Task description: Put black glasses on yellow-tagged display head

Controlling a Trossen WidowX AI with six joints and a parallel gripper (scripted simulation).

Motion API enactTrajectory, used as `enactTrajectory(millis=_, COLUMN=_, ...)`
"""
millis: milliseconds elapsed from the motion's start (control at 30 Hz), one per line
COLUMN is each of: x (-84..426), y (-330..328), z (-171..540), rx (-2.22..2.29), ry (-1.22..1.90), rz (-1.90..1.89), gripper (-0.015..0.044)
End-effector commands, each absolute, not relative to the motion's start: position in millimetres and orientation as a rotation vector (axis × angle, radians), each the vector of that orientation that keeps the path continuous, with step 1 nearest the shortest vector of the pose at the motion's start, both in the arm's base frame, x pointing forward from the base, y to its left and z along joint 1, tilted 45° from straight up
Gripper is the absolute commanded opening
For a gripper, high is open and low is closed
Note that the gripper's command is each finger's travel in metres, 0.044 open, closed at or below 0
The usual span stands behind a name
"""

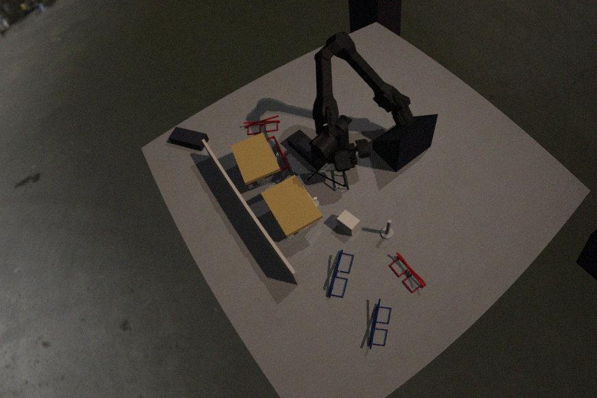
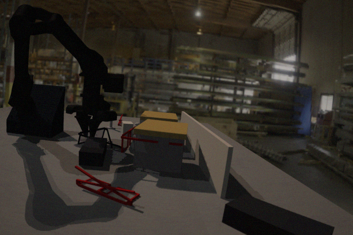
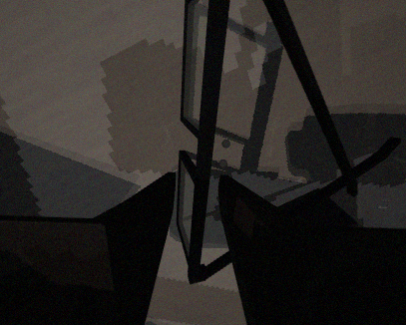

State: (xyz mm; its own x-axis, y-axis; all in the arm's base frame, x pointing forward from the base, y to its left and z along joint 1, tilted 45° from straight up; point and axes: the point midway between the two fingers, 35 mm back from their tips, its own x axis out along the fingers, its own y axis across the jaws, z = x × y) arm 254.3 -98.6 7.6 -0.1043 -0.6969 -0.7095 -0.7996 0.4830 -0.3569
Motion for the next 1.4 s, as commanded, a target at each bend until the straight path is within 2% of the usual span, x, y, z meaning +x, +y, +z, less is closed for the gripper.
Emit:
enactTrajectory(millis=0, x=254, y=-98, z=7, rx=-1.255, ry=1.841, rz=0.146, gripper=0.0107)
enactTrajectory(millis=533, x=254, y=-98, z=7, rx=-1.255, ry=1.841, rz=0.146, gripper=0.0)
enactTrajectory(millis=800, x=256, y=-94, z=11, rx=-1.255, ry=1.84, rz=0.147, gripper=0.0)
enactTrajectory(millis=1367, x=272, y=-30, z=74, rx=-1.259, ry=1.839, rz=0.15, gripper=0.0)
